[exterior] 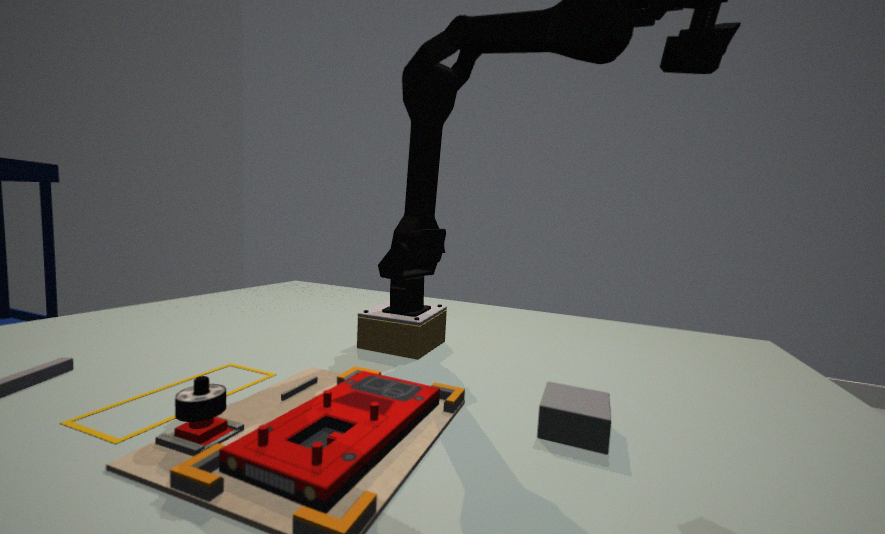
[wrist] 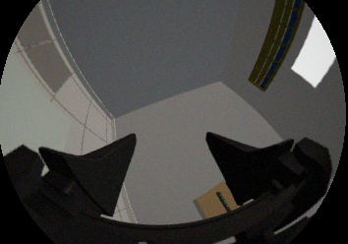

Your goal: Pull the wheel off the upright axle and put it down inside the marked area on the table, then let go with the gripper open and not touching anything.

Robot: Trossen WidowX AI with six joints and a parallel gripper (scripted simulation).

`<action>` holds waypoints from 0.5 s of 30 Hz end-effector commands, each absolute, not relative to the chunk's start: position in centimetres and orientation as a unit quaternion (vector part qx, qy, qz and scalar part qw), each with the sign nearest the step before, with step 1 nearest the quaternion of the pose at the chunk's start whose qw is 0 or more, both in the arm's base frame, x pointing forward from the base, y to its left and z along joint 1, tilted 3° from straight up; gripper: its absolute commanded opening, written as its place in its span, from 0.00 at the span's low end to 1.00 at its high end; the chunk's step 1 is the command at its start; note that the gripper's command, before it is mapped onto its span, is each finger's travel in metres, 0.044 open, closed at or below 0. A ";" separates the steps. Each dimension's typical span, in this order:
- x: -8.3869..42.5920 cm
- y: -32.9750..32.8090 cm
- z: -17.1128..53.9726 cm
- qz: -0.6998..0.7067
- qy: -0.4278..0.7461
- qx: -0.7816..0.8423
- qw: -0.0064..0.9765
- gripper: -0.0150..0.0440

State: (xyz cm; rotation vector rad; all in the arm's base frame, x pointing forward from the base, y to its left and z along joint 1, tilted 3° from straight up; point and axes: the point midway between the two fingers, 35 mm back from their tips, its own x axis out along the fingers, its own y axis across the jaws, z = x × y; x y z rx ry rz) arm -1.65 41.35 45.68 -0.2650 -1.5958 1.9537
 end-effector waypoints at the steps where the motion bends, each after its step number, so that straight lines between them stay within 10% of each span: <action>1: -1.5 41.4 45.6 0.738 -0.596 -0.100 0.301 0.89; 15: 16.4 44.3 39.7 0.795 -0.157 -0.061 0.583 0.76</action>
